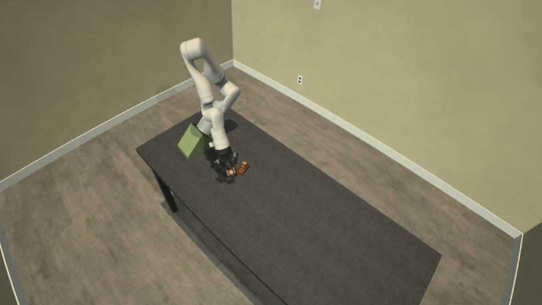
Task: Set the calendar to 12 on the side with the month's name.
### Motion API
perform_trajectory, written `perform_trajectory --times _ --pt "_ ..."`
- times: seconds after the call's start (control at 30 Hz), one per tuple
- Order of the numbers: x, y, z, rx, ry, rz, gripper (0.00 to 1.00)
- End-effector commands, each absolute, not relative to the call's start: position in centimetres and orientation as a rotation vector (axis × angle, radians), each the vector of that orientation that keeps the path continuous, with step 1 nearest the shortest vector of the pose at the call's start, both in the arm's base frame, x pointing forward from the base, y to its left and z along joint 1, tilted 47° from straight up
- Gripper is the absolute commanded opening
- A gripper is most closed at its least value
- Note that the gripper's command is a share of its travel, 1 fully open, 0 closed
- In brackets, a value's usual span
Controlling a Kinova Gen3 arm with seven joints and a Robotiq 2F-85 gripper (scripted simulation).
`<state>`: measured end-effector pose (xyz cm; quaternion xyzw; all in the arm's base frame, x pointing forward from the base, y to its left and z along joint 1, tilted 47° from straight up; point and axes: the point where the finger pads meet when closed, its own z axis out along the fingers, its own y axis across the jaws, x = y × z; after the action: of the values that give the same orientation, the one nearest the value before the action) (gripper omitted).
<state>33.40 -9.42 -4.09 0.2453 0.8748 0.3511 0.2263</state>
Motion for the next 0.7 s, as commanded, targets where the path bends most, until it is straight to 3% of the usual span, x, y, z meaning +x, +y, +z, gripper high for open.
perform_trajectory --times 0.0,0.67 --pt "33.49 -9.43 -4.22 0.666 2.426 0.969 0.26" --pt "33.42 -9.25 -4.73 0.616 2.554 1.061 0.26"
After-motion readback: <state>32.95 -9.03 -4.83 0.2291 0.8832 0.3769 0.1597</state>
